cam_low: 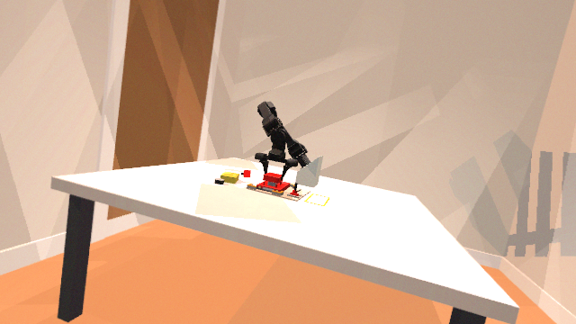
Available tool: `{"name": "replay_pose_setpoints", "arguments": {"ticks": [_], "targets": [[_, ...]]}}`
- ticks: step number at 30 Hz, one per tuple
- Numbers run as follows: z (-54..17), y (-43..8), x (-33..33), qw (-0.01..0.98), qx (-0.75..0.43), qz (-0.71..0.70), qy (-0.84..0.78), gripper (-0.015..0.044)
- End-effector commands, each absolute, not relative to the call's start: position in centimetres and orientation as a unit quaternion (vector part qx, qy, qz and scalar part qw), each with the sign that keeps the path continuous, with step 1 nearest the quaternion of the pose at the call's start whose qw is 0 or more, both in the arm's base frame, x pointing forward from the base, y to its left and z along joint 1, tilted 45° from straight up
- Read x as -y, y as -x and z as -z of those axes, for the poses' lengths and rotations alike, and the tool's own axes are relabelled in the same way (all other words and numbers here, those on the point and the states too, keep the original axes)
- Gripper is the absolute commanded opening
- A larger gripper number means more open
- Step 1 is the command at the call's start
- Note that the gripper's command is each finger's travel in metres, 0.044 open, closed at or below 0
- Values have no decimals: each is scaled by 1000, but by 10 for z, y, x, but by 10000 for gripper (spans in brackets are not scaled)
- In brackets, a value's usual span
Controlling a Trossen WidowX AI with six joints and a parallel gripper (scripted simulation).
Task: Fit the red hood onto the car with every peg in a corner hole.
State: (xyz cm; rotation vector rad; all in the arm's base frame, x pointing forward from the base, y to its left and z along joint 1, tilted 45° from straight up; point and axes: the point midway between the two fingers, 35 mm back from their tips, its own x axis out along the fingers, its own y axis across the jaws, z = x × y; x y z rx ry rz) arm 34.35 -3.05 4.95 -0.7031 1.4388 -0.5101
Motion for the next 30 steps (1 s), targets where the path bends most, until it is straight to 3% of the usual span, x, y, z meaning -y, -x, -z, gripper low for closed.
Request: {"name": "replay_pose_setpoints", "arguments": {"ticks": [1, 30], "targets": [[-49, -344, 32, 667, -637, 225, 314, 0], [-44, -344, 37, 667, -637, 225, 314, 0]]}}
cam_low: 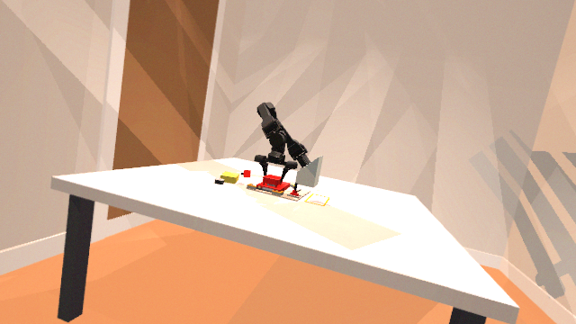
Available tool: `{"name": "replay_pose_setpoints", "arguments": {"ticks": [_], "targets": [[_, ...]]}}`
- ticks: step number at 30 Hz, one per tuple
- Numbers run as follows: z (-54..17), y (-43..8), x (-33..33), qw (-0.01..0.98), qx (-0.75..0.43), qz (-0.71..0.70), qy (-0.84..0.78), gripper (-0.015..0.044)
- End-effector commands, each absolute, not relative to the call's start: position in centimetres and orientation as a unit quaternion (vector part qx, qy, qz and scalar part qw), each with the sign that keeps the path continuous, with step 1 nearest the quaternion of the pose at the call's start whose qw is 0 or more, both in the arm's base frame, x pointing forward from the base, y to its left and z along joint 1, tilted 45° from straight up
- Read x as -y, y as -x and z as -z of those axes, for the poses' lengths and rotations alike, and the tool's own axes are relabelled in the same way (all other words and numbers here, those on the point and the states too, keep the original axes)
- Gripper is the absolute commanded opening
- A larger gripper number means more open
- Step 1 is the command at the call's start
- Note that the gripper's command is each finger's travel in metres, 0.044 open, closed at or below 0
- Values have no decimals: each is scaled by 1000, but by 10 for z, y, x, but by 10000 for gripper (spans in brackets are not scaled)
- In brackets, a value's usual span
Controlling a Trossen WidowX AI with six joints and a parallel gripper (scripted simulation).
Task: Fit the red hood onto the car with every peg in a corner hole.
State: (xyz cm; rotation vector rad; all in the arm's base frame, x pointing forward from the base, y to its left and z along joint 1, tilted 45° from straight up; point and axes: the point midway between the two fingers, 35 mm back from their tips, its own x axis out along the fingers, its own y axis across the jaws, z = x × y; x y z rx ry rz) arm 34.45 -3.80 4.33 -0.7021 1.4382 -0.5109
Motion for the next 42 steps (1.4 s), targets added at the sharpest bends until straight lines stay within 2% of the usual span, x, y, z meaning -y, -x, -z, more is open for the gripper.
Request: {"name": "replay_pose_setpoints", "arguments": {"ticks": [1, 42], "targets": [[-44, -344, 36, 667, -637, 225, 314, 0], [-43, -345, 37, 667, -637, 225, 313, 0]]}}
